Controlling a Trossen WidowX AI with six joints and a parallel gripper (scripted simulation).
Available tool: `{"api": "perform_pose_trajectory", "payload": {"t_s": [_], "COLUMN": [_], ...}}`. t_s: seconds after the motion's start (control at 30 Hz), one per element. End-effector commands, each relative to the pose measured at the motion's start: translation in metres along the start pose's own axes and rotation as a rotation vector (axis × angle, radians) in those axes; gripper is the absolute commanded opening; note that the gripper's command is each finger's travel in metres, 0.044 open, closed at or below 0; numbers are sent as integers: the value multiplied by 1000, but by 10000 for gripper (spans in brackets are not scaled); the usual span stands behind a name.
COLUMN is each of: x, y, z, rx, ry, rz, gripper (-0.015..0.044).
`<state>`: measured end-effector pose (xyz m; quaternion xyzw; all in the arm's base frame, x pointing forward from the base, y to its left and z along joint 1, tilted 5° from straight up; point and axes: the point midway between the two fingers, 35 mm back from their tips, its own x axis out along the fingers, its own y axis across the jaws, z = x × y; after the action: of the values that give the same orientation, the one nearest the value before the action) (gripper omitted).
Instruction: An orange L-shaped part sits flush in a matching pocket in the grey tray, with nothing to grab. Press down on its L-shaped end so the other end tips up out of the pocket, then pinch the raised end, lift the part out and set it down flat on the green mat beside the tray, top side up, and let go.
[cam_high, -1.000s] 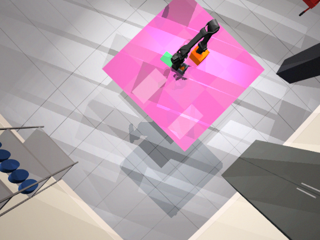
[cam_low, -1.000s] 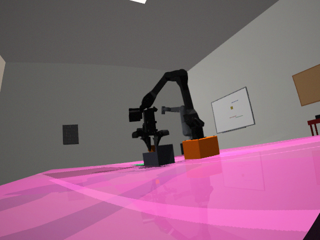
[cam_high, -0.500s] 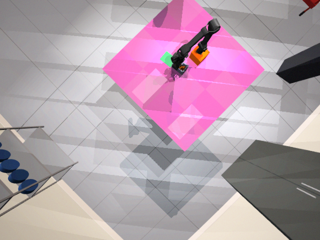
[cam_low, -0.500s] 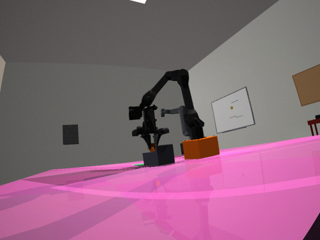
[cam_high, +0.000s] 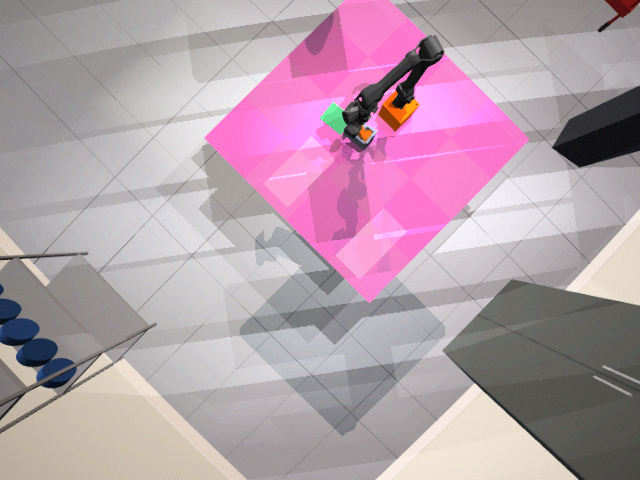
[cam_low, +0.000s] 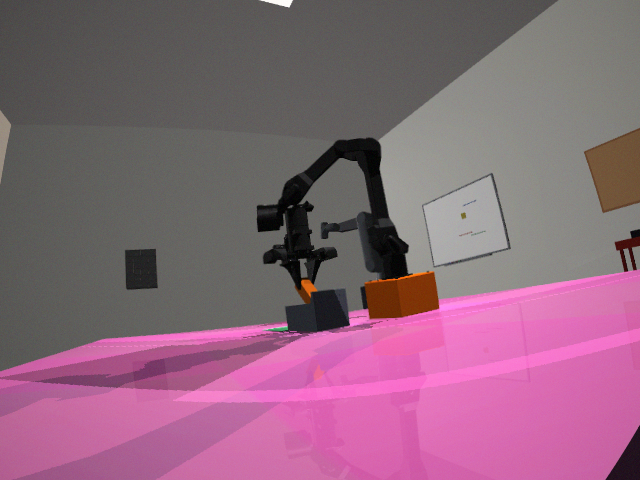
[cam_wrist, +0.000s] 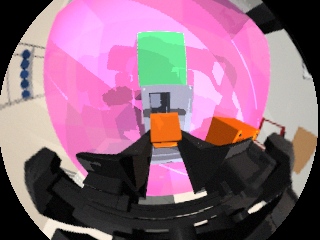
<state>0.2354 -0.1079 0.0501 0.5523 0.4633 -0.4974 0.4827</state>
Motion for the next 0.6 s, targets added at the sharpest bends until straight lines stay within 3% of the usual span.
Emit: {"api": "perform_pose_trajectory", "payload": {"t_s": [0.0, 0.57], "x": [-8, -35], "y": [1, 1], "z": [-1, -1], "rx": [-5, -5], "ry": [6, 7], "rz": [9, 8], "gripper": [0, 0]}}
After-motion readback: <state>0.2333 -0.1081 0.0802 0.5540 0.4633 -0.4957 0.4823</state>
